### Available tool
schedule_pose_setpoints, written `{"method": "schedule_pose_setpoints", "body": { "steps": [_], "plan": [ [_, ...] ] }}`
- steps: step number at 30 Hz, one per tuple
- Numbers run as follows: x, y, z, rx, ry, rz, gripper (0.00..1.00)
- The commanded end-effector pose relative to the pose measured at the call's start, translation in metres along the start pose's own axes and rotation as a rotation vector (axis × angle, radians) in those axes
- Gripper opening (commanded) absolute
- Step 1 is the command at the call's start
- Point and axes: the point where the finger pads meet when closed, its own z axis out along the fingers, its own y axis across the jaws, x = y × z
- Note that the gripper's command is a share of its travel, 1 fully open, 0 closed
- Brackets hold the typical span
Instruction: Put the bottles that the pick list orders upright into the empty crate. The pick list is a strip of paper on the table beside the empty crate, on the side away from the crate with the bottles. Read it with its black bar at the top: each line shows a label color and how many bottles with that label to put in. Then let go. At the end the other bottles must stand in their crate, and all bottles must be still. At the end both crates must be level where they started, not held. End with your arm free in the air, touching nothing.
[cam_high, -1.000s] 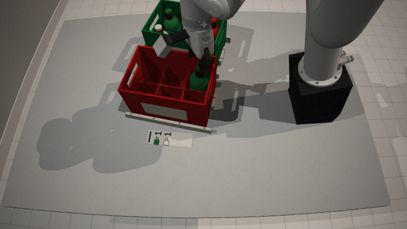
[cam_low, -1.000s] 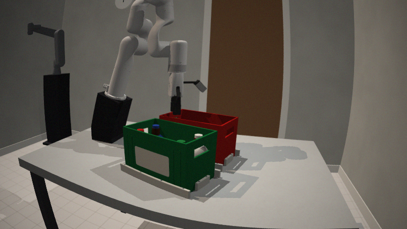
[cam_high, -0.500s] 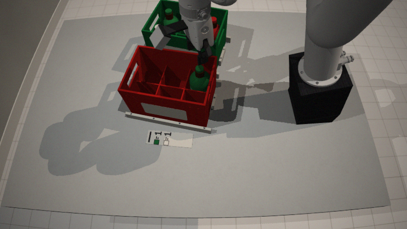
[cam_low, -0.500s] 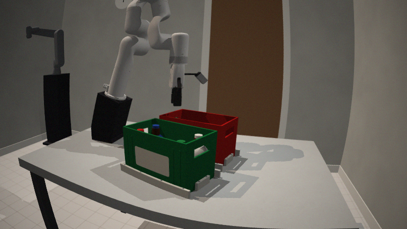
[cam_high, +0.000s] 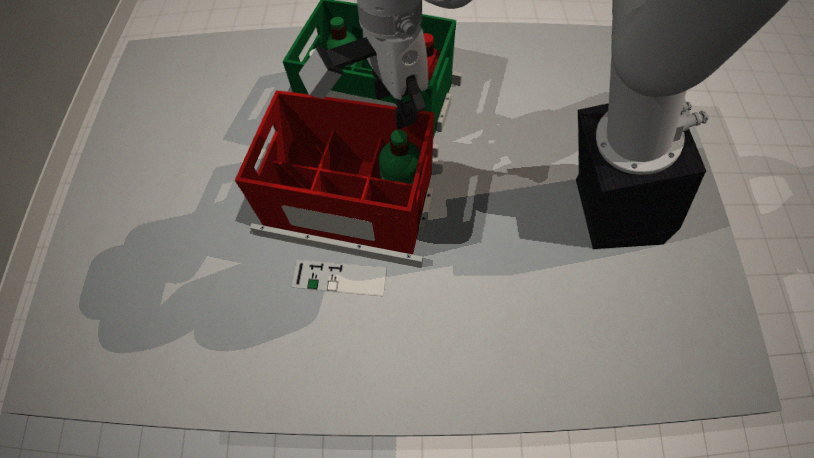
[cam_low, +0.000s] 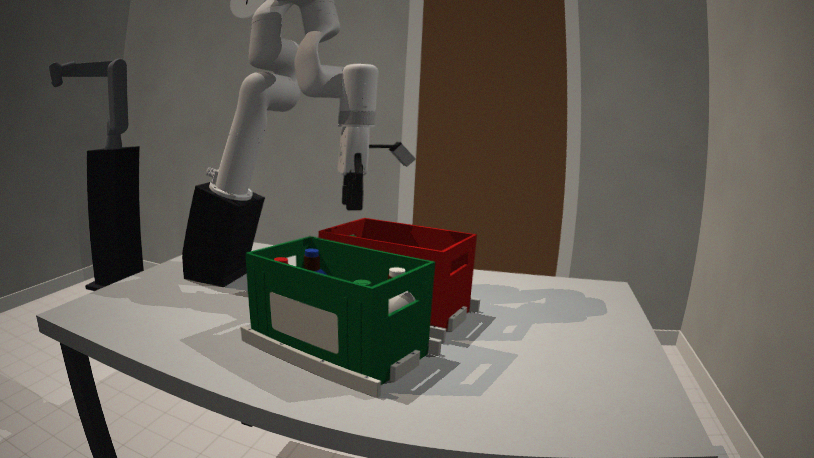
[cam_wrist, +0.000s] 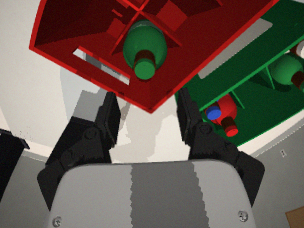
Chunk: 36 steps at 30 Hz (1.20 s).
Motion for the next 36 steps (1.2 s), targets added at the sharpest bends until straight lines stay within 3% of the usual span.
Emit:
{"method": "schedule_pose_setpoints", "body": {
  "steps": [1, 26, 36],
  "plan": [
    [0.001, 0.001, -0.001, -0.002, 0.003, 0.000, 0.65],
    [0.001, 0.001, -0.001, -0.002, 0.002, 0.000, 0.65],
    [0.008, 0.047, -0.001, -0.003, 0.003, 0.000, 0.65]
  ]
}}
